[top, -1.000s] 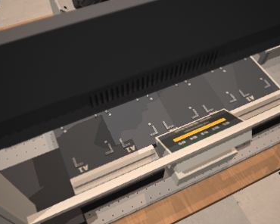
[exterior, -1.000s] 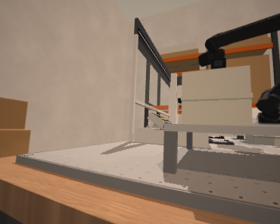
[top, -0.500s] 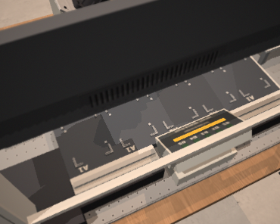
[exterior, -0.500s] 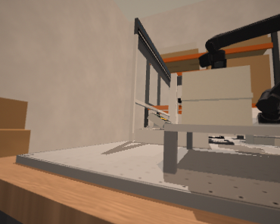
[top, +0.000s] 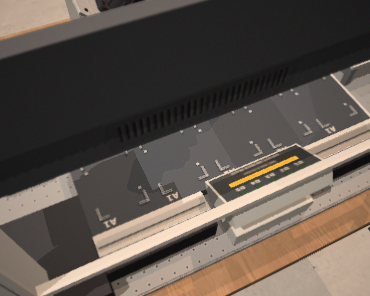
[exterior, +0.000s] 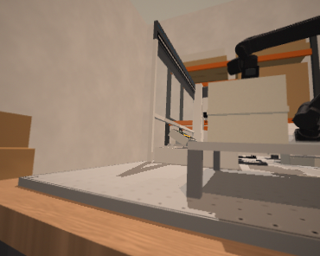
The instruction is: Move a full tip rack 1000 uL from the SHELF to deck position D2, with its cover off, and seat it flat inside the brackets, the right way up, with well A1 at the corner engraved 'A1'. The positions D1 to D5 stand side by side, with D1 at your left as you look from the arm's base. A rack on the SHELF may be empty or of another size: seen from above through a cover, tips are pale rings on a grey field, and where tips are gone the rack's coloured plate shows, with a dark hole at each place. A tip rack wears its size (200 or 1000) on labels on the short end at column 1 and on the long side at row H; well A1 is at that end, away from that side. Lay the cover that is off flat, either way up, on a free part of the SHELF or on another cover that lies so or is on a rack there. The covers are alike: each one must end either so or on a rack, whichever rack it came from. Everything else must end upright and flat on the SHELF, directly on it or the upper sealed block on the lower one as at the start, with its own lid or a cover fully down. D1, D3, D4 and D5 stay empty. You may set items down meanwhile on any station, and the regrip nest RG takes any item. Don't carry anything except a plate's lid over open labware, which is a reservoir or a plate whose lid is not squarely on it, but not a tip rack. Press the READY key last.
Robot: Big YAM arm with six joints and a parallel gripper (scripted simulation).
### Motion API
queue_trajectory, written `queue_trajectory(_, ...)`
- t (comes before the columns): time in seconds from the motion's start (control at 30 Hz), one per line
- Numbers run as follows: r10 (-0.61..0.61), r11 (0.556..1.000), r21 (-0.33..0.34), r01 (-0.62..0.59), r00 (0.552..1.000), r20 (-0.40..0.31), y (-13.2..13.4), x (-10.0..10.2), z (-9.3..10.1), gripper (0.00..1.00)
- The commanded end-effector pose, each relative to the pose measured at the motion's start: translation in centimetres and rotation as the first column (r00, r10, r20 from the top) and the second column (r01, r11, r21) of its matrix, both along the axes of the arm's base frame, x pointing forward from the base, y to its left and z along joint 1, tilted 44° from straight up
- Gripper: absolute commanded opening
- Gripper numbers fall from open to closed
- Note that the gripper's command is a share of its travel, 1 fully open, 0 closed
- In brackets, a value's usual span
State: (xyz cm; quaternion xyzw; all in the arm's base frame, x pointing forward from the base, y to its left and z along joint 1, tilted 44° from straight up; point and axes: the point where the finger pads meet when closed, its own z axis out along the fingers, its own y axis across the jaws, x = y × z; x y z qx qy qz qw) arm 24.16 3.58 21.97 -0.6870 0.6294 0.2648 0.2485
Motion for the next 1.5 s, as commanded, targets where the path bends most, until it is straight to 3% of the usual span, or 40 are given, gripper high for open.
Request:
queue_trajectory(0.0,0.075,0.997,0.028,-0.075,0.997,0.004,0.2,-1.2,0.5,0.0)
queue_trajectory(0.53,0.075,0.997,0.028,-0.075,0.997,0.004,0.1,-1.2,0.5,0.0)
queue_trajectory(0.57,-0.013,1.0,-0.007,0.013,0.999,0.035,-0.9,1.4,1.5,0.0)
queue_trajectory(0.63,-0.012,1.0,-0.007,0.012,0.999,0.035,-0.9,1.5,1.5,0.0)
queue_trajectory(0.67,-0.013,1.0,-0.01,0.013,0.999,0.045,-0.9,1.3,1.7,0.0)
queue_trajectory(0.7,0.075,0.997,0.028,-0.075,0.997,0.004,0.1,-1.2,0.5,0.0)
queue_trajectory(1.3,0.075,0.997,0.028,-0.075,0.997,0.004,0.2,-1.2,0.6,0.0)
queue_trajectory(1.33,-0.003,1.0,-0.013,0.004,0.998,0.056,-0.6,1.2,2.0,0.0)
queue_trajectory(1.43,-0.001,1.0,-0.012,0.002,0.998,0.056,-0.5,1.2,2.0,0.0)
queue_trajectory(1.47,0.075,0.997,0.028,-0.075,0.997,0.004,0.2,-1.2,0.6,0.0)
